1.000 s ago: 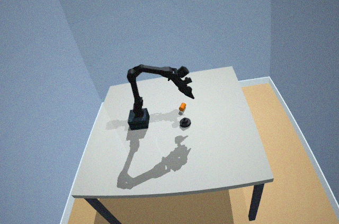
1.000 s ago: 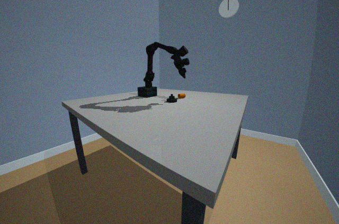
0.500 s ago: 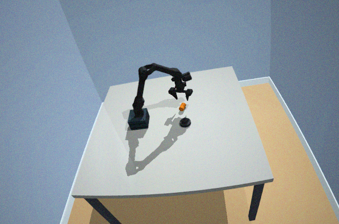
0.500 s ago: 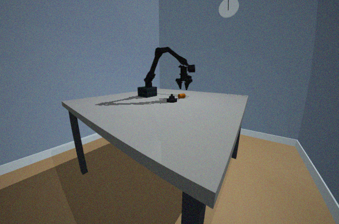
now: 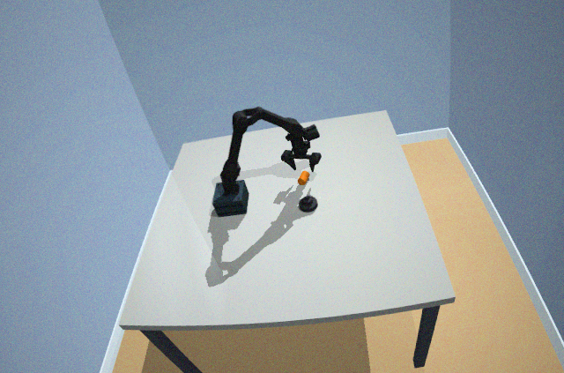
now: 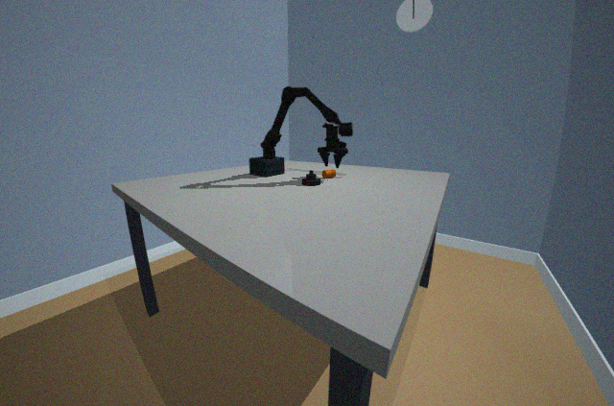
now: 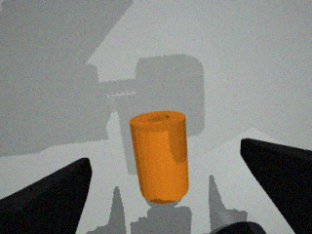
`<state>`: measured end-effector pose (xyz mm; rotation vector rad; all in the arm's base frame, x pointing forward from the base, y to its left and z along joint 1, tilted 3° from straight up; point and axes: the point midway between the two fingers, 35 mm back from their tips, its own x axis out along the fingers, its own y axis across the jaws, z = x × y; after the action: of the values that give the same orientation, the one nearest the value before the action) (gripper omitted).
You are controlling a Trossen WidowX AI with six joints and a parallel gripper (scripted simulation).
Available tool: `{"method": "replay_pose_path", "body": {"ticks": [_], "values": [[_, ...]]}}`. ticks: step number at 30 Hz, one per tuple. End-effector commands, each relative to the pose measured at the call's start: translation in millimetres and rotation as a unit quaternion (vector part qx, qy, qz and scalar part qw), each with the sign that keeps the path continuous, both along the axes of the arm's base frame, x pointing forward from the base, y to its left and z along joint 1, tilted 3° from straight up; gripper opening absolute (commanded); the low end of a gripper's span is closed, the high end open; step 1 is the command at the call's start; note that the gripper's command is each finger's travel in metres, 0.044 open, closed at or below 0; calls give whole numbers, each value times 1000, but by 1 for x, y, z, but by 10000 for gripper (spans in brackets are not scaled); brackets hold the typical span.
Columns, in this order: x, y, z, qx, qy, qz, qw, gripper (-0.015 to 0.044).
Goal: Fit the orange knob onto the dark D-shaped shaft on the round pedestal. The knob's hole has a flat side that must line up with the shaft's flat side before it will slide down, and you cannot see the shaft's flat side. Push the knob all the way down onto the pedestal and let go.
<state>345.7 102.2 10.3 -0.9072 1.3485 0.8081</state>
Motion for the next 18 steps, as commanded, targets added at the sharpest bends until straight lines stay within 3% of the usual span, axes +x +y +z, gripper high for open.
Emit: {"method": "replay_pose_path", "body": {"ticks": [1,18], "values": [[-1,0,-10,1,6,2,1000,440],[1,-1,-37,1,6,2,1000,440]]}}
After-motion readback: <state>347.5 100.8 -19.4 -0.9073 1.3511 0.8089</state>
